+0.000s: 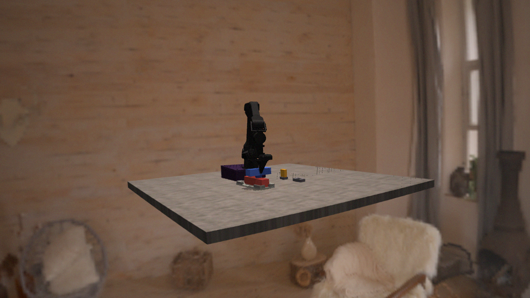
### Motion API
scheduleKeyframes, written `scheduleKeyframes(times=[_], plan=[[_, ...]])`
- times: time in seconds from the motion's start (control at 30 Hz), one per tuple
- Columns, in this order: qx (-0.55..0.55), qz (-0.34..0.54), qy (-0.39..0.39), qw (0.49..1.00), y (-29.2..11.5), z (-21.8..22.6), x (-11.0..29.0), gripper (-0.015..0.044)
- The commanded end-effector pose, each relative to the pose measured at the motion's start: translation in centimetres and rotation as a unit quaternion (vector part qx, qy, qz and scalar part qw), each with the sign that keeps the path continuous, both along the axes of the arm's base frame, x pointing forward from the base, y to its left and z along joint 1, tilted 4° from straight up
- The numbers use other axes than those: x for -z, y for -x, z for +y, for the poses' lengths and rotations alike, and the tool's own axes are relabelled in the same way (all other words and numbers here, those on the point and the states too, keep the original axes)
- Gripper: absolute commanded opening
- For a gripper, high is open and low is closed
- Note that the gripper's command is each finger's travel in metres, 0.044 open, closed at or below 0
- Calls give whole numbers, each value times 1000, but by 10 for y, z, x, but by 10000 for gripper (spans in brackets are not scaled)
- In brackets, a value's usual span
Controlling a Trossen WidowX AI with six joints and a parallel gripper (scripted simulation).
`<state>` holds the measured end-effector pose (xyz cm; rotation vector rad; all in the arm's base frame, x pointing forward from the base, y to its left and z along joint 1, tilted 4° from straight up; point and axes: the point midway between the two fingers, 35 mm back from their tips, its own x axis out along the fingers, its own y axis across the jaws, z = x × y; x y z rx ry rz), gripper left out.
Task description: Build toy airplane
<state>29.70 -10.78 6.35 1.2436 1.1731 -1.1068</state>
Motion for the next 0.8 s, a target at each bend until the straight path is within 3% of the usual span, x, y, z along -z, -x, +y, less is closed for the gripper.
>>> scheduleKeyframes(times=[0.0, 0.53, 0.7, 0.77], plan=[[2, 4, -3, 1000, 1, 1, 7, 195], [2, 4, -3, 1000, 1, 1, 7, 195], [0, 4, -2, 1000, 1, 1, 7, 161], [0, 4, -2, 1000, 1, 1, 7, 109]])
